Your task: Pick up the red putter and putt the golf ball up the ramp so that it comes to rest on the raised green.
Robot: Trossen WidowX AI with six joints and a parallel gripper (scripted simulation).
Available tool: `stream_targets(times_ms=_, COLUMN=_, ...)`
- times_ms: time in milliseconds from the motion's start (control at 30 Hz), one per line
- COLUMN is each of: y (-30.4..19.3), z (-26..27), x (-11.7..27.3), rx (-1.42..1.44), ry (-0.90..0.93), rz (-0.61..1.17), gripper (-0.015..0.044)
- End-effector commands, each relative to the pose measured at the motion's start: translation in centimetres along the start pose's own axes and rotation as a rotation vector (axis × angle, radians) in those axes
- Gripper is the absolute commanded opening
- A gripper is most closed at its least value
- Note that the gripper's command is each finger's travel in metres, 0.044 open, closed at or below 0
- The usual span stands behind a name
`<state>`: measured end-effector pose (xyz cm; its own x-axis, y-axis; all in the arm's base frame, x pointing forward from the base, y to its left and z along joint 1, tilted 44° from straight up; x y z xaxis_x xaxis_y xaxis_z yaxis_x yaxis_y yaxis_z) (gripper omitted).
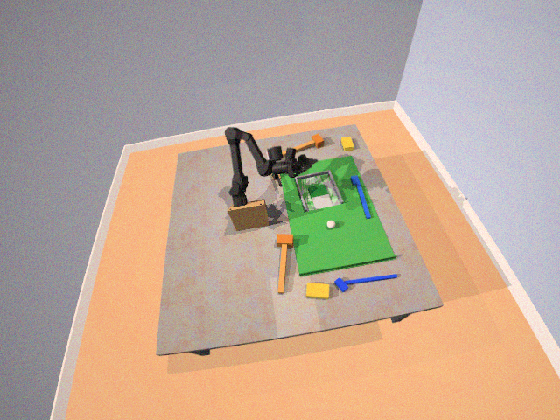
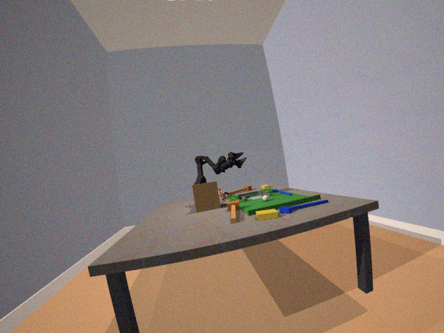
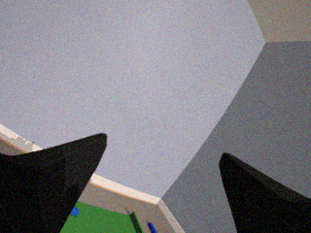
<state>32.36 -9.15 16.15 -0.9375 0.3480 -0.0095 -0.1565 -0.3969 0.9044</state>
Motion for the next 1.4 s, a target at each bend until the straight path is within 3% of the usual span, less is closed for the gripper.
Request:
stream_targets(times_ms=0, y=-0.2, z=0.1, x=-0.1, rx=-0.005, ry=0.003, rz=0.014, gripper=0.0426)
stream_targets(times_ms=200, y=-5.4, z=2.2, x=-0.1, rx=-0.198, ry=0.056, rz=0.480, gripper=0.0440)
stream_targets(times_ms=433, y=-9.7, z=5.3, x=3.6, rx=-0.505, ry=-0.036, rz=1.067, gripper=0.0440)
stream_targets(times_ms=1000, y=-9.2, z=9.7, x=11.9, rx=-0.935, ry=-0.506, rz=1.766, gripper=0.0440)
stream_targets(times_ms=1300, y=-6.2, z=12.0, x=16.0, rx=-1.143, ry=-0.936, rz=2.034, gripper=0.0440)
stream_targets(times_ms=1367, y=-6.1, z=11.8, x=16.0, rx=-1.151, ry=-0.957, rz=2.043, gripper=0.0440)
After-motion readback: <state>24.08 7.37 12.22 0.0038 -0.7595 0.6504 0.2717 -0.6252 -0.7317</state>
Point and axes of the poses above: the point midway between the two fingers, 35 mm back from their tips, its own x axis back along the fingers, its own z axis across the jaws, y = z × x, the point moved 6 cm from there along x, back along the fingers, and after that the axes turned 14 degrees about -x, right-handed, at the moved point
